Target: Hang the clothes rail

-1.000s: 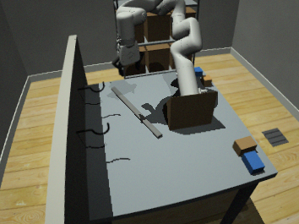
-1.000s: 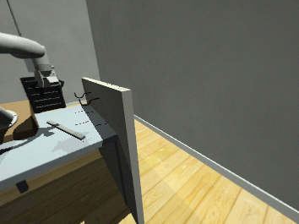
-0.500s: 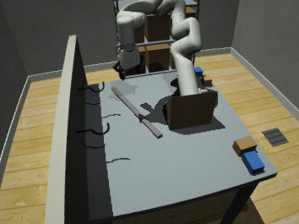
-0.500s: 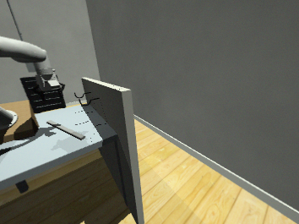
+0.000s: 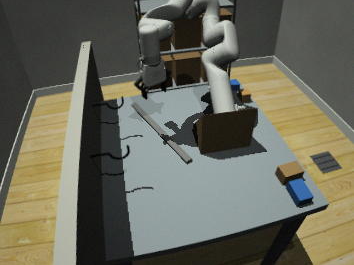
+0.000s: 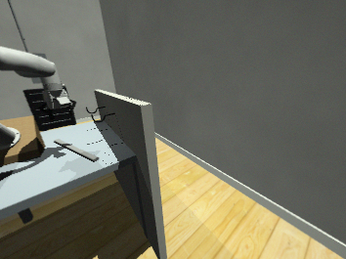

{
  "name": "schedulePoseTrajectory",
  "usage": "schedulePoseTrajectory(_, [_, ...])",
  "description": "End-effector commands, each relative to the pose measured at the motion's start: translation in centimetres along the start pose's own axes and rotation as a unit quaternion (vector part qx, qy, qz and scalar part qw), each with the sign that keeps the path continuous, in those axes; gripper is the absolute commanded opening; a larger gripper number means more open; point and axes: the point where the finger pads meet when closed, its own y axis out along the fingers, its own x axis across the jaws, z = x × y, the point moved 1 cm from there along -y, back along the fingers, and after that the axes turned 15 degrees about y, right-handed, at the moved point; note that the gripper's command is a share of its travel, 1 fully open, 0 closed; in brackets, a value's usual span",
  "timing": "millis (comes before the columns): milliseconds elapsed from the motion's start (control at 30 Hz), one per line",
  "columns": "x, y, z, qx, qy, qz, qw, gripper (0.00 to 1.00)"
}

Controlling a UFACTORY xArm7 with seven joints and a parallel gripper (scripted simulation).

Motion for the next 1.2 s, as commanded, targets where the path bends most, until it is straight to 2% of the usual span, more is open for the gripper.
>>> schedulePoseTrajectory(0, [-0.1, 0.8, 0.0, 0.000, 0.000, 0.002, 1.000, 1.00])
schedulePoseTrajectory(667, [-0.1, 3.8, 0.0, 0.000, 0.000, 0.002, 1.000, 1.00])
schedulePoseTrajectory(1033, [-0.1, 3.8, 0.0, 0.000, 0.000, 0.002, 1.000, 1.00])
schedulePoseTrajectory(1167, [-0.1, 4.5, 0.0, 0.000, 0.000, 0.002, 1.000, 1.00])
